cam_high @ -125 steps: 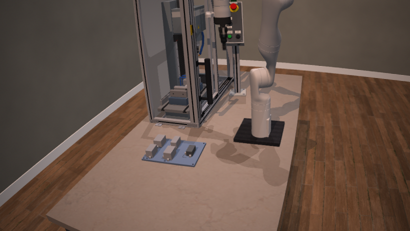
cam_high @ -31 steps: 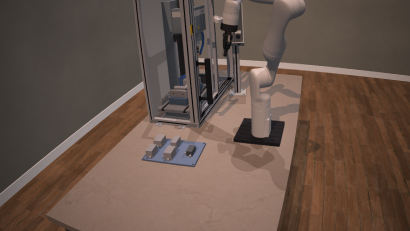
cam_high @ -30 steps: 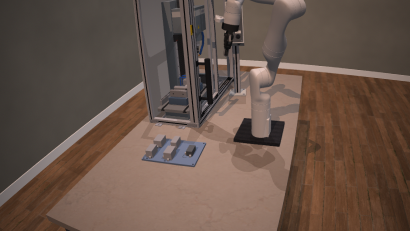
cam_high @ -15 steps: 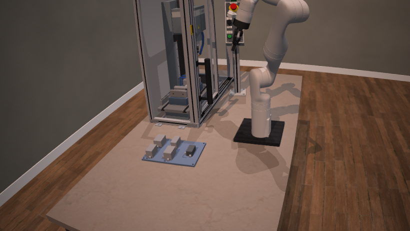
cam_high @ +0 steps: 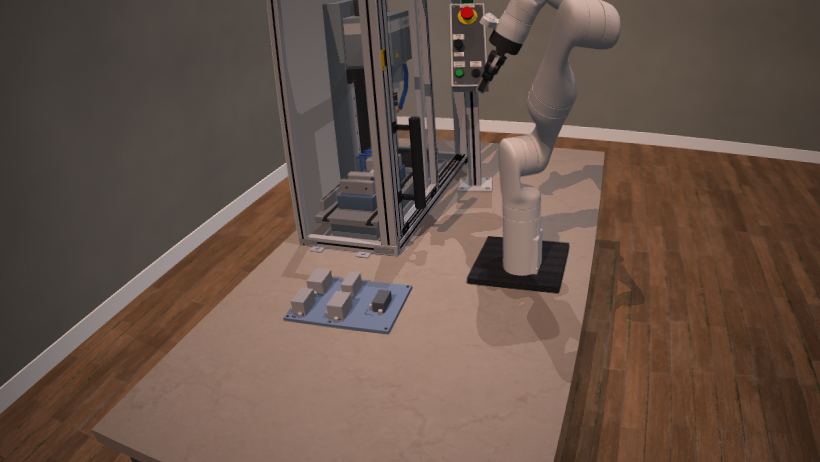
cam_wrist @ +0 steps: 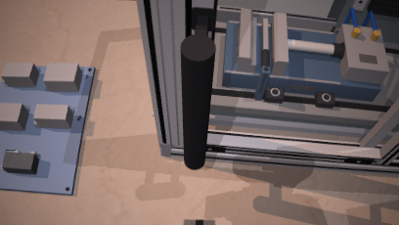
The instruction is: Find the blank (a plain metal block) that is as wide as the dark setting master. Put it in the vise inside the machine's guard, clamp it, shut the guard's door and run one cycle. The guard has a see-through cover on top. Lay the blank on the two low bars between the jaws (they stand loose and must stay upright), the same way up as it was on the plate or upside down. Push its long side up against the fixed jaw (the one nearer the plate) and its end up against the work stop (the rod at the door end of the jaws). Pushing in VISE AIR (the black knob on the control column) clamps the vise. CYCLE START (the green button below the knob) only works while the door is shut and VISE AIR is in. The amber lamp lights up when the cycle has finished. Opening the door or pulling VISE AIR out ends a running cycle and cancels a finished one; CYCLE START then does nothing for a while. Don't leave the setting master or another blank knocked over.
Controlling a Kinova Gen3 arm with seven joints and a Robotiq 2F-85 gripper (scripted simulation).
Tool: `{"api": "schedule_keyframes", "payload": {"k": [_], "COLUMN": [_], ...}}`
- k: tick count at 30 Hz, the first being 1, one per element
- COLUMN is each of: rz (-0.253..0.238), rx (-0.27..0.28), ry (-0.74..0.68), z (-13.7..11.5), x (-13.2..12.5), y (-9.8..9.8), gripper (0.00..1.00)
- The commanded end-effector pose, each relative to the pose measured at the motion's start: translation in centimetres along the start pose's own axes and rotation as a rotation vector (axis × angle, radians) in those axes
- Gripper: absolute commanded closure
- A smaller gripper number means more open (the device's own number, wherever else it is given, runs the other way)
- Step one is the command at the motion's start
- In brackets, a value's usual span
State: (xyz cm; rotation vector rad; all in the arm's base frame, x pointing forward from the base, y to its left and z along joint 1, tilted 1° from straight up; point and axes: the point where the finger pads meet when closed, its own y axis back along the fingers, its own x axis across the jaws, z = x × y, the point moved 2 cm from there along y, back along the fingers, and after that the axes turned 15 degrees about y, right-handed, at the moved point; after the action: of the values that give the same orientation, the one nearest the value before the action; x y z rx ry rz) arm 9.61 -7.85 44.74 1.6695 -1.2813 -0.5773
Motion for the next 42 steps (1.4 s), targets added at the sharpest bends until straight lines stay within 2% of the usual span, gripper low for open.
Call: {"api": "schedule_keyframes", "payload": {"k": [1, 3, 15, 20, 42], "rz": [0.033, 0.054, 0.054, 0.054, 0.054], "rx": [0.052, 0.088, 0.088, 0.088, 0.088], "ry": [-0.056, -0.094, -0.094, -0.094, -0.094], "z": [2.1, 3.5, 3.5, 6.9, 7.4], "x": [2.2, 3.8, 3.8, 7.7, 8.2], "y": [1.7, 2.9, 2.9, 5.9, 6.3], "gripper": [0.90, 0.90, 0.90, 0.90, 0.90]}}
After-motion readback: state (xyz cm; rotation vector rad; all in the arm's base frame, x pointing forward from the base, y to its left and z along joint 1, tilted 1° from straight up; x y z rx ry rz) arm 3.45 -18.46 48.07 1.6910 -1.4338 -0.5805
